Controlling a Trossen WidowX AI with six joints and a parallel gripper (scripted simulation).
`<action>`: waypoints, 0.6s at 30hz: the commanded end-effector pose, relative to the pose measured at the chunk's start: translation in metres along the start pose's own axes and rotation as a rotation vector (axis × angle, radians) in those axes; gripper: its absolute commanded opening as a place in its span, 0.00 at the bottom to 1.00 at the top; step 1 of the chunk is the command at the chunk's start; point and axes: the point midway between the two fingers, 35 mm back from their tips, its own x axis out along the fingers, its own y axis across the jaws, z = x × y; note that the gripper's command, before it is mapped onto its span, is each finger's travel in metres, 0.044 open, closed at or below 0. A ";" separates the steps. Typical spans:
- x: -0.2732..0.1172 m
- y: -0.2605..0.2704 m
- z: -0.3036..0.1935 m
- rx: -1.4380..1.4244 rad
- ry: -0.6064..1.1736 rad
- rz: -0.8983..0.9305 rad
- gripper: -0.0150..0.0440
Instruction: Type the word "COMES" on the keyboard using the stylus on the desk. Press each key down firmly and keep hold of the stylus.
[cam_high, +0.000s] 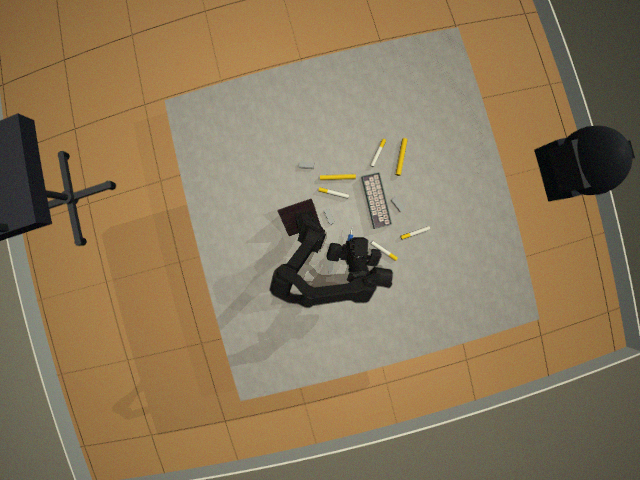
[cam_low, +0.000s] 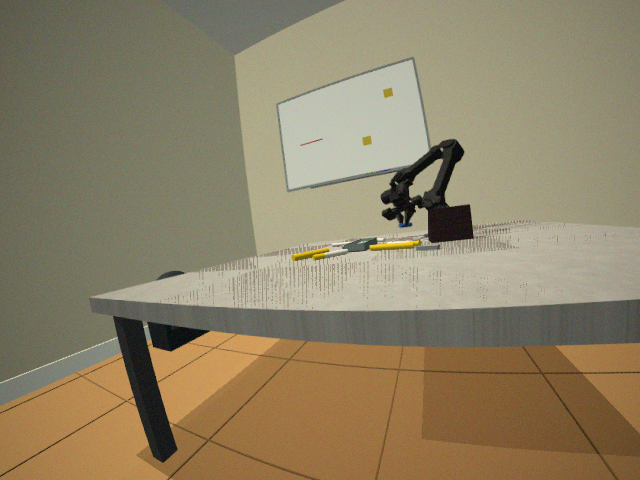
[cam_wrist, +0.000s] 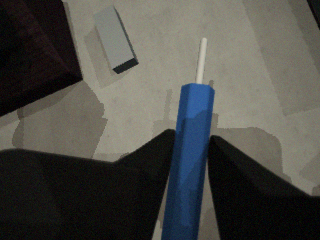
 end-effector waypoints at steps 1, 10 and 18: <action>-0.001 -0.006 0.006 0.125 -0.028 0.001 0.25; -0.002 -0.016 0.018 0.406 -0.072 0.025 0.25; -0.002 -0.025 0.030 0.650 -0.105 0.060 0.25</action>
